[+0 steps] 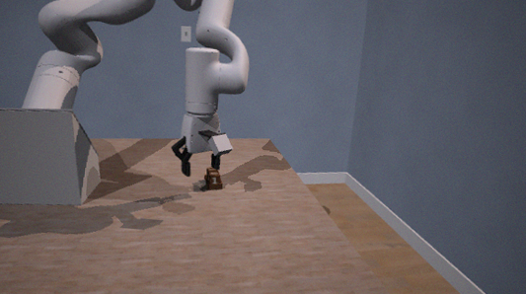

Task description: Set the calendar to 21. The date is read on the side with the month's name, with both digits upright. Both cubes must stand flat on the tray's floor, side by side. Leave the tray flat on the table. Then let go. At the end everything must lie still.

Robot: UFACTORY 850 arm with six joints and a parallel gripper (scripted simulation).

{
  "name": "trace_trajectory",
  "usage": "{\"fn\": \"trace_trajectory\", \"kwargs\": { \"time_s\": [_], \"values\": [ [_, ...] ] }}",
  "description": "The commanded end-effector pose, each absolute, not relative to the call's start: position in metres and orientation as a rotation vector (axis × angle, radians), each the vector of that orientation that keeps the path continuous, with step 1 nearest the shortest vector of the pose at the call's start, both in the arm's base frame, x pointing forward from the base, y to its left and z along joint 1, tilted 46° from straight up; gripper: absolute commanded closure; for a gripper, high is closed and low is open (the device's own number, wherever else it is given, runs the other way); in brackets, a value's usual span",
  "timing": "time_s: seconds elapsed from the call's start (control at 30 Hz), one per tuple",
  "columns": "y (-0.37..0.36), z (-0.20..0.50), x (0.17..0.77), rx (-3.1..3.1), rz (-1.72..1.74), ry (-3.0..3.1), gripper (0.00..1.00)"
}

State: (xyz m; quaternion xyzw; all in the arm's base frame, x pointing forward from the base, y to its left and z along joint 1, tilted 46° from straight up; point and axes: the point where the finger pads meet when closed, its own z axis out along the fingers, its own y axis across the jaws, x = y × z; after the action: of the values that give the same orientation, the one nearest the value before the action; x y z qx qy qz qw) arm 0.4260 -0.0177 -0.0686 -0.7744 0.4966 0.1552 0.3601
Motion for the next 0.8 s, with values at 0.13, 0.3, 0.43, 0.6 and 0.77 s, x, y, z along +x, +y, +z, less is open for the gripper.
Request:
{"fn": "trace_trajectory", "kwargs": {
  "time_s": [0.13, 0.3, 0.43, 0.6, 0.77],
  "values": [
    [-0.039, -0.048, 0.423, -1.996, 0.398, 1.28, 0.0],
    [-0.048, -0.039, 0.422, -1.996, 0.398, 1.28, 0.0],
    [-0.056, -0.032, 0.42, -1.996, 0.398, 1.28, 0.0],
    [-0.057, -0.03, 0.42, -1.996, 0.398, 1.28, 0.0],
    [-0.057, -0.03, 0.42, -1.996, 0.398, 1.28, 0.0]
  ]
}}
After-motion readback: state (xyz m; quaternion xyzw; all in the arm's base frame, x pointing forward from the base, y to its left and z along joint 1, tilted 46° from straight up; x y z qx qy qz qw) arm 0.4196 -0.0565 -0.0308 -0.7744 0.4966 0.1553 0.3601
